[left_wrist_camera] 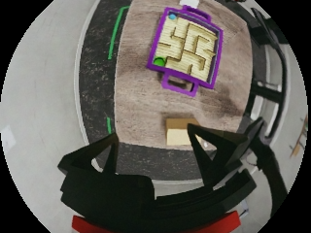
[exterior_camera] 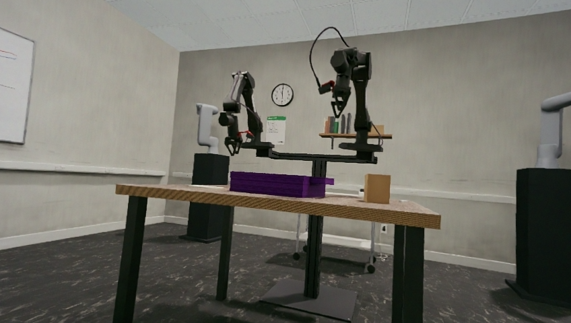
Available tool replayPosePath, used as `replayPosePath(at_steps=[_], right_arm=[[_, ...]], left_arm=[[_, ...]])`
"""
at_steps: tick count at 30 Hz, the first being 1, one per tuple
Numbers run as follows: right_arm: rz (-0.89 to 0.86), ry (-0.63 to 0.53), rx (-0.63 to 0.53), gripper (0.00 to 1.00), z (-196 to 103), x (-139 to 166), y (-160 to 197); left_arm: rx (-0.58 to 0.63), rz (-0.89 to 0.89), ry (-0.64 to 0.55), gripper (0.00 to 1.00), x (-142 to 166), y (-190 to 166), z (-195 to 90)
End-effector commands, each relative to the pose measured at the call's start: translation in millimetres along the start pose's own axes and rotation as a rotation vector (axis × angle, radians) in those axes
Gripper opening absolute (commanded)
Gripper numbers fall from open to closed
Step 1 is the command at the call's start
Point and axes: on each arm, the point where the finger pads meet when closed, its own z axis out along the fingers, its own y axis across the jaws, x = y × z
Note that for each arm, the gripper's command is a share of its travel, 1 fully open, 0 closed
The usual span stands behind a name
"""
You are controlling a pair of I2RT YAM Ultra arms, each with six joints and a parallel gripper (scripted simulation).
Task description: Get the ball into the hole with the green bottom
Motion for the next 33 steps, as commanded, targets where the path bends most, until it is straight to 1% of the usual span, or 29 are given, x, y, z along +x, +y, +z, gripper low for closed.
replayPosePath(at_steps=[1,17,18,19,33], right_arm=[[0.0,0.002,0.009,1.0,-2.9,0.2,-2.0],[0.0,0.002,0.009,1.0,-2.9,0.2,-2.0],[-0.003,-0.004,0.02,1.0,-7.3,-1.2,-4.2],[-0.003,-0.004,0.02,1.0,-7.3,-1.2,-4.2],[-0.003,-0.004,0.02,1.0,-7.3,-1.2,-4.2]], left_arm=[[-0.013,0.0,-0.006,1.0,-1.1,2.1,-4.9],[-0.013,0.0,-0.006,1.0,-1.1,2.1,-4.9],[-0.022,0.001,-0.017,1.0,-3.4,3.1,-10.3],[-0.022,0.001,-0.017,0.39,-3.4,3.1,-10.3],[-0.022,0.001,-0.017,0.39,-3.4,3.1,-10.3]])
